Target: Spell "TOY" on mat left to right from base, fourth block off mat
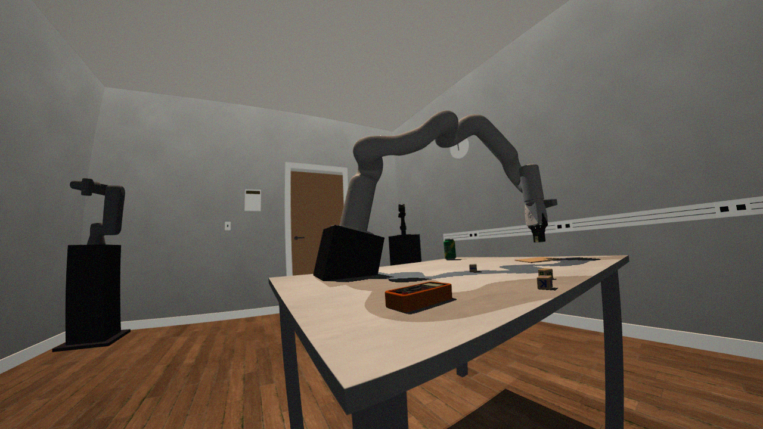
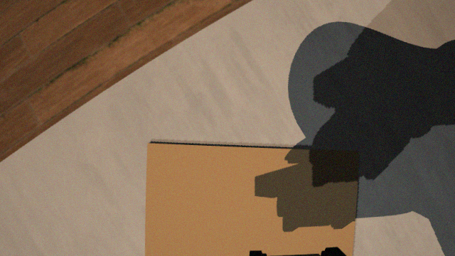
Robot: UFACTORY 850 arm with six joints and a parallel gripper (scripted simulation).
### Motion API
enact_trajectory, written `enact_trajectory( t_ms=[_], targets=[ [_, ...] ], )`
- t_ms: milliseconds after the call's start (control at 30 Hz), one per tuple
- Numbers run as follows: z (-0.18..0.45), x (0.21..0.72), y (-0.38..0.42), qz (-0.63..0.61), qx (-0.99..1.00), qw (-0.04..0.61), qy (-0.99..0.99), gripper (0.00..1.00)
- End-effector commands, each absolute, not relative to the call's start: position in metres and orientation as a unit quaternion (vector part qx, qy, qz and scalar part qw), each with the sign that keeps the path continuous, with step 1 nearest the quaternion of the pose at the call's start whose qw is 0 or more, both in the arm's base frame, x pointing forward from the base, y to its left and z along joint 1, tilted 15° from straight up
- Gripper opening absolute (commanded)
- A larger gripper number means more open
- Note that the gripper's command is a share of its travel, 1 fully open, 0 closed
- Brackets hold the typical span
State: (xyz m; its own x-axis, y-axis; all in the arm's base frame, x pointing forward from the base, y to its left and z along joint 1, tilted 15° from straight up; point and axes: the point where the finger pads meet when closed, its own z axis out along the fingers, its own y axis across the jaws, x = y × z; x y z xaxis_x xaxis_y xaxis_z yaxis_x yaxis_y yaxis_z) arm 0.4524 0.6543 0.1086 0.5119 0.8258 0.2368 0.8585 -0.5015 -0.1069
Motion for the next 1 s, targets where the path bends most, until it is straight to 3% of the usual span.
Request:
enact_trajectory(
  t_ms=[0,967],
  targets=[
    [0.106,0.451,0.654,-0.081,-0.826,0.107,-0.547,0.23],
    [0.096,0.451,0.656,-0.114,-0.568,0.070,-0.812,0.23]
  ],
)
